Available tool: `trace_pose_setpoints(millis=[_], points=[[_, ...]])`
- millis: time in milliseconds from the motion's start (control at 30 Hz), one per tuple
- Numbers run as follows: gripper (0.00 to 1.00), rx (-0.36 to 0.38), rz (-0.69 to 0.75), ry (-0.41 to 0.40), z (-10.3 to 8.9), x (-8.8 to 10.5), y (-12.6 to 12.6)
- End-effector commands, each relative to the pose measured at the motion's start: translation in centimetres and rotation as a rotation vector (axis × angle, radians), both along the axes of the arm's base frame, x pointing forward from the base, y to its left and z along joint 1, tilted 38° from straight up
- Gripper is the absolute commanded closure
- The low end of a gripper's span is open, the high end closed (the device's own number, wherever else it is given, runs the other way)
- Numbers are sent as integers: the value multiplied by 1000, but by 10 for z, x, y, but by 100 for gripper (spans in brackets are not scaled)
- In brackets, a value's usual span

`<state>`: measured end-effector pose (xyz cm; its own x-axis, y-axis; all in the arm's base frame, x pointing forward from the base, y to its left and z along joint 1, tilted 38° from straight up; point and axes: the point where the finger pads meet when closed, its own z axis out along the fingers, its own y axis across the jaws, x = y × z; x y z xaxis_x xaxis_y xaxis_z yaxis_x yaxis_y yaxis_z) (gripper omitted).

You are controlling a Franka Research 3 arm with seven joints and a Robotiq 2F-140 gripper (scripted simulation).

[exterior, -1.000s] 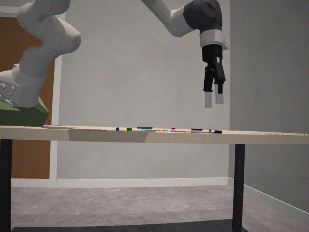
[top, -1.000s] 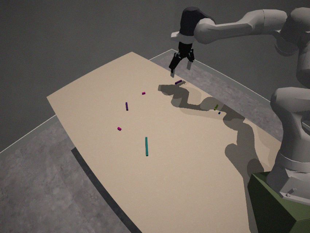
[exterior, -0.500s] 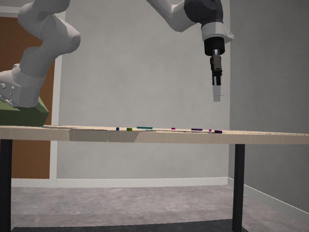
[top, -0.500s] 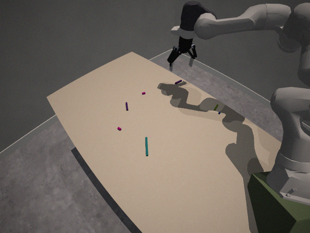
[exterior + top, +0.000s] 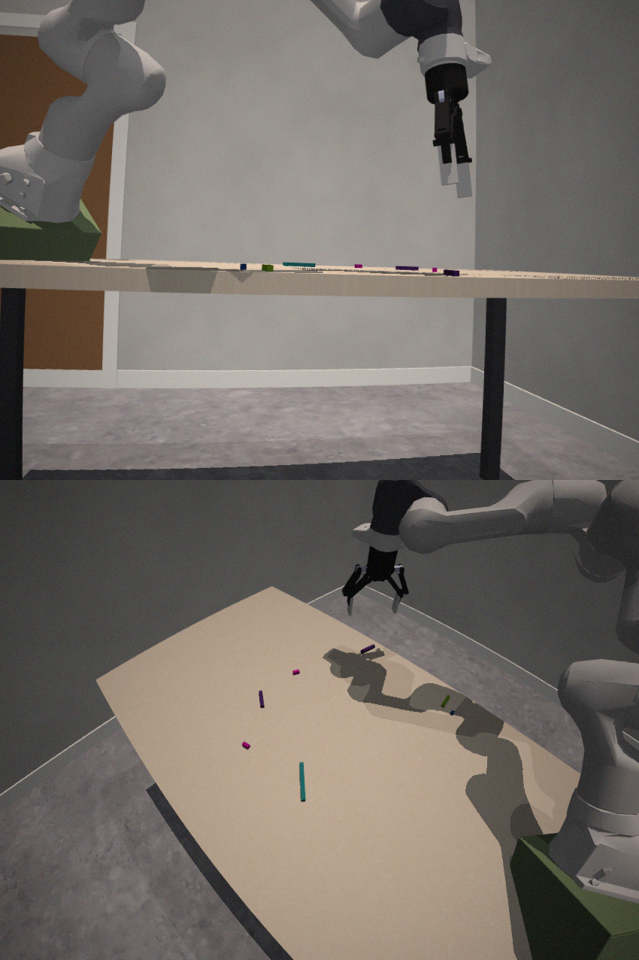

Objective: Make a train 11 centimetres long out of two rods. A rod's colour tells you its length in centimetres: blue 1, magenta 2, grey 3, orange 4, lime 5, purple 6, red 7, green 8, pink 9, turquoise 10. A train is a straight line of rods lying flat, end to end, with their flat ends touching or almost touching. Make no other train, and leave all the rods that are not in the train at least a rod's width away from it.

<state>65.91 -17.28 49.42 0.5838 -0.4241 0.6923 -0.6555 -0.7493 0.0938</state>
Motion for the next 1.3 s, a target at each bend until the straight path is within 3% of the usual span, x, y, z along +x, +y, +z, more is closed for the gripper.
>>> trace_pose_setpoints(millis=[0, 1267], points=[[0, 71, -115, -99, 6, 1, 3], [0, 322, -518, -456, 45, 5, 31]])
